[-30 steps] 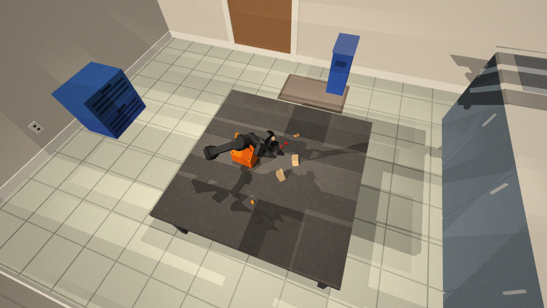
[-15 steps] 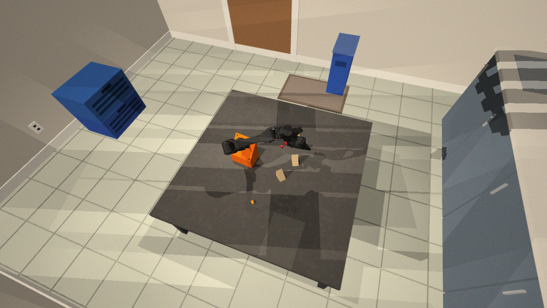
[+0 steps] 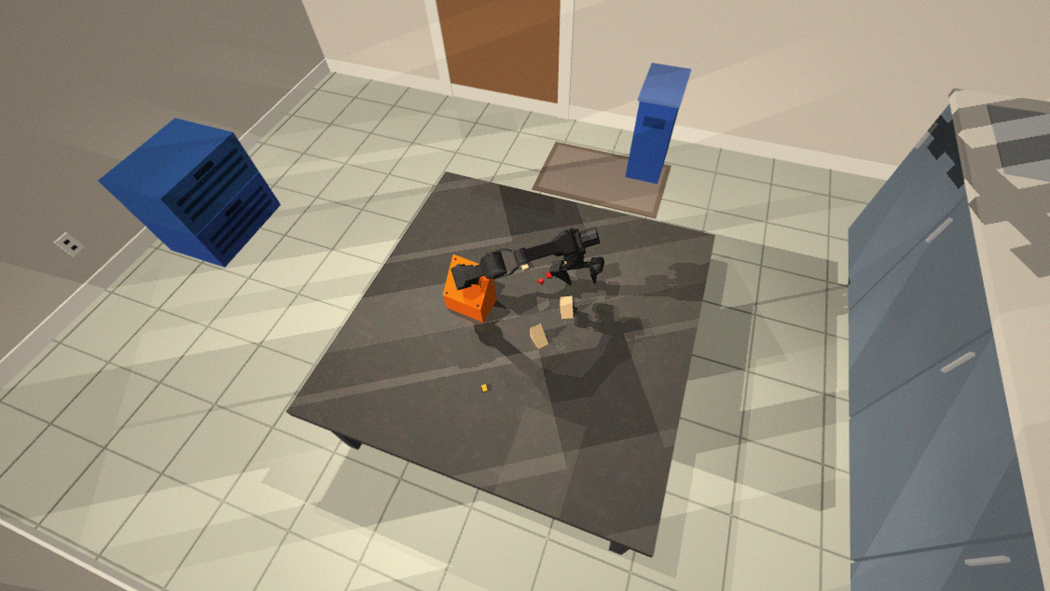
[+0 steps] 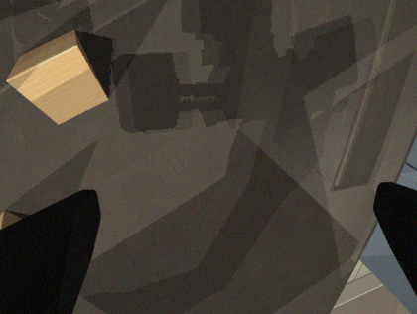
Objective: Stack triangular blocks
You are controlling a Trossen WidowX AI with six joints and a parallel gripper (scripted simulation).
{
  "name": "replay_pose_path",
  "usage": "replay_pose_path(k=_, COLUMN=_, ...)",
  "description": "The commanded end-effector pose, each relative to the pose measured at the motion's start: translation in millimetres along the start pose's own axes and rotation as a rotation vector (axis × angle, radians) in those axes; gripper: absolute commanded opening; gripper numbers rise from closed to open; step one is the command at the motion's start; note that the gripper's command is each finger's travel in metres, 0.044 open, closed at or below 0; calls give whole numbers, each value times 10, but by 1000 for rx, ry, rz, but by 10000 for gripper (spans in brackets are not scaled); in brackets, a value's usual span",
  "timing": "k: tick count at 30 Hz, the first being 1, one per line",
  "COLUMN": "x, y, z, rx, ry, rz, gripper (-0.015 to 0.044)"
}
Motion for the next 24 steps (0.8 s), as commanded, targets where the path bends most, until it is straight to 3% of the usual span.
replay_pose_path(k=1, x=-275, y=361, z=244, rx=162, ry=136, rz=58, gripper=440)
replay_pose_path(k=6, x=-580, y=735, z=618, rx=377, ry=295, rz=133, gripper=440)
replay_pose_path(k=24, x=-730, y=737, z=655, rx=387, ry=296, rz=131, gripper=440)
Point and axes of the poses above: the point midway between the two fingers, 35 mm back from their tips, its own x axis back along the fingers, its own z axis across the jaws, y = z × x, the point moved 2 cm from there along x, back along the fingers, and after that the axes turned 14 degrees about x, right-handed, at the moved point
